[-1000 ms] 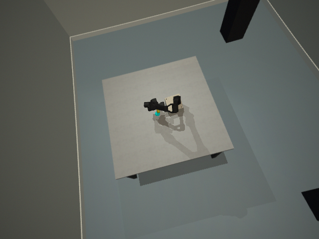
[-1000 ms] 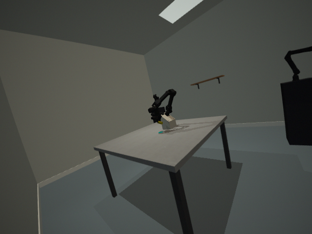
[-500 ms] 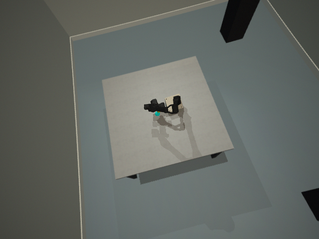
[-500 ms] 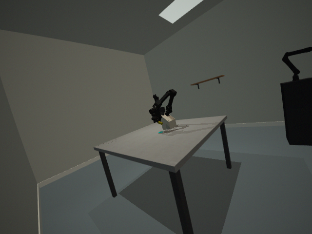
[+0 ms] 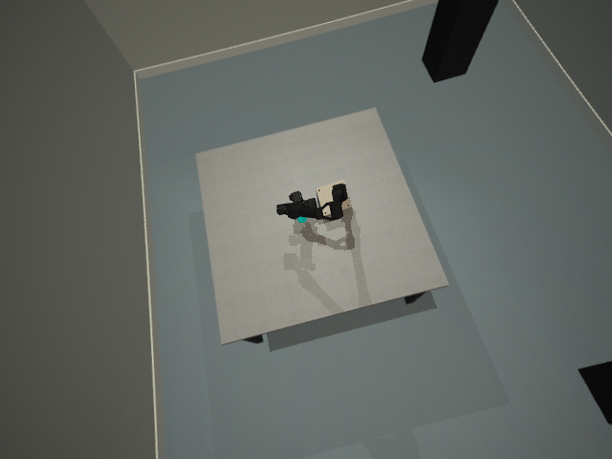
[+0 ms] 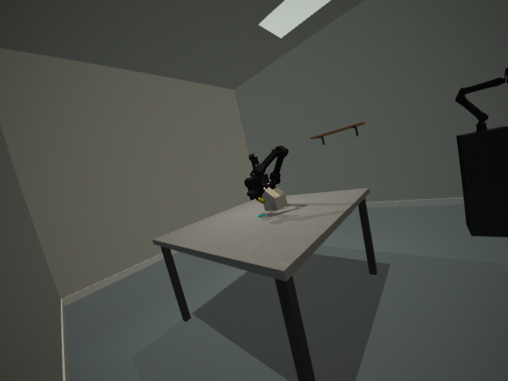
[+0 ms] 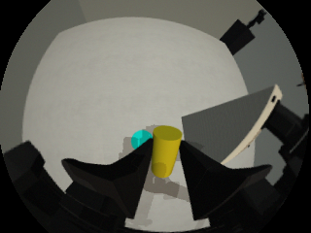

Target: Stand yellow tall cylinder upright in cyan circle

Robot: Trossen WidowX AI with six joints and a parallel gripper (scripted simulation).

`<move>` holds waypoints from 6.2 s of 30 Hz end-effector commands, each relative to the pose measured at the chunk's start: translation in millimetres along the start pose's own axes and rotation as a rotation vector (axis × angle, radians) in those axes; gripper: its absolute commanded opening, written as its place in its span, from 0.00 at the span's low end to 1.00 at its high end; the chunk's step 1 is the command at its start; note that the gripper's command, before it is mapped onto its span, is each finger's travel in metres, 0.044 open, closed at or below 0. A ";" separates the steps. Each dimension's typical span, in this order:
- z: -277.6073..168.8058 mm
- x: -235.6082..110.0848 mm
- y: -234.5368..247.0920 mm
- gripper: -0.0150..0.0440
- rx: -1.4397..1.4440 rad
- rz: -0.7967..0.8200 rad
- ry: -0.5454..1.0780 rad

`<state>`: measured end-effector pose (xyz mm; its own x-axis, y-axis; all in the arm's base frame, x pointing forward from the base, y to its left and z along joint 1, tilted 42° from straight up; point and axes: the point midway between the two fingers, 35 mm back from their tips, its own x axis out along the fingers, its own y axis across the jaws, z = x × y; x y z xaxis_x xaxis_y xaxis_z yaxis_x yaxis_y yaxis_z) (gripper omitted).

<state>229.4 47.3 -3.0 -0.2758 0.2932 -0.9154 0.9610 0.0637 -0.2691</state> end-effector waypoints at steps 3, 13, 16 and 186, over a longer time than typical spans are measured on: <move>0.2 -0.4 0.3 0.43 0.010 -0.007 -0.045; -0.3 0.2 -0.7 0.43 0.021 -0.019 -0.120; -0.4 0.2 -0.9 0.43 0.025 -0.021 -0.143; -67.0 63.8 30.6 0.79 0.057 0.233 -0.872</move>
<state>242.4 131.3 -49.4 -0.0136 -0.5376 -0.8431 0.9981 0.0427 -0.0433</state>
